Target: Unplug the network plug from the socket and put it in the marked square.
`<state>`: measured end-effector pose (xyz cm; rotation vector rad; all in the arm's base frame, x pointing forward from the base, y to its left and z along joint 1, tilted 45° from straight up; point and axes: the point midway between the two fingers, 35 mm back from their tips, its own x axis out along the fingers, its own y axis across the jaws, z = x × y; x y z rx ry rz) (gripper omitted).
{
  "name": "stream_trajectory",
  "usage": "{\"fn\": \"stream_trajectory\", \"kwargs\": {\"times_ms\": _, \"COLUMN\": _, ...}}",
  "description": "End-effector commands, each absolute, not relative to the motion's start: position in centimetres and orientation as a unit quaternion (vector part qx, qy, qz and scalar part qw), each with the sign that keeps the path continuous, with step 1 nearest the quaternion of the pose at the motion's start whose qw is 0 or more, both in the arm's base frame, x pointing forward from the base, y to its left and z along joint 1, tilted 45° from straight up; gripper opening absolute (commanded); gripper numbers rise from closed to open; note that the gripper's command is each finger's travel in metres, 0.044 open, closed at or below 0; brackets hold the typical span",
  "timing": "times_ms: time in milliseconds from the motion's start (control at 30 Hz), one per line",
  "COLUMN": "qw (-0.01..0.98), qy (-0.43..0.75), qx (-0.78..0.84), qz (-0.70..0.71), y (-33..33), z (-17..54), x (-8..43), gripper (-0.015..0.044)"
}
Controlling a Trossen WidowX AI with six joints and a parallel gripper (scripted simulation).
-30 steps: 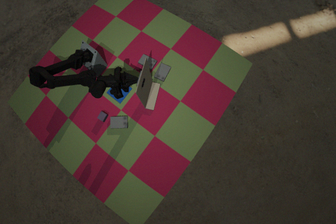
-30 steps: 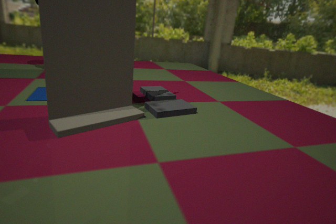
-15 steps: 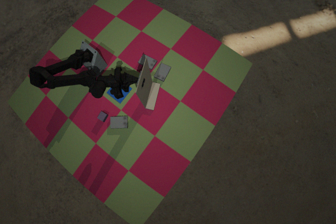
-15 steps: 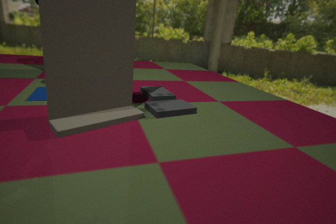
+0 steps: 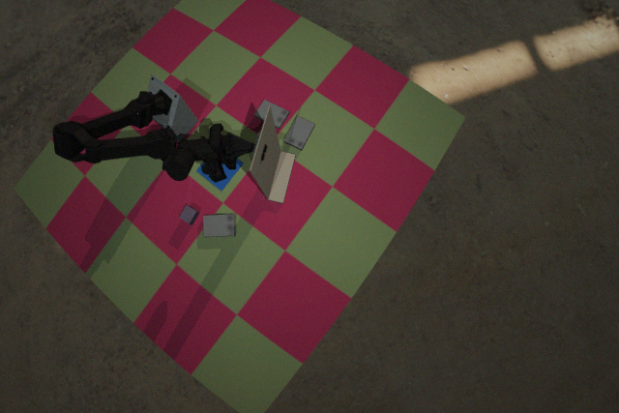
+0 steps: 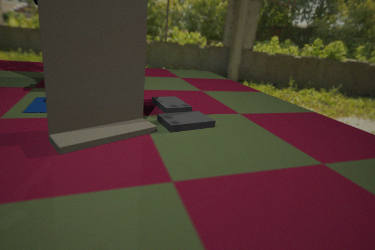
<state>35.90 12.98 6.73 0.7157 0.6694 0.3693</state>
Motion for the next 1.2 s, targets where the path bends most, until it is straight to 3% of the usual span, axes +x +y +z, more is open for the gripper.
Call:
{"fn": "stream_trajectory", "kwargs": {"times_ms": 0, "qw": 0.865, "qy": 0.321, "qx": 0.344, "qz": 0.175, "y": 12.9, "z": 6.8, "x": 35.6, "gripper": 0.0000}}
{"fn": "stream_trajectory", "kwargs": {"times_ms": 1167, "qw": 0.865, "qy": 0.321, "qx": 0.344, "qz": 0.175, "y": 12.1, "z": 7.3, "x": 34.1, "gripper": 0.0000}}
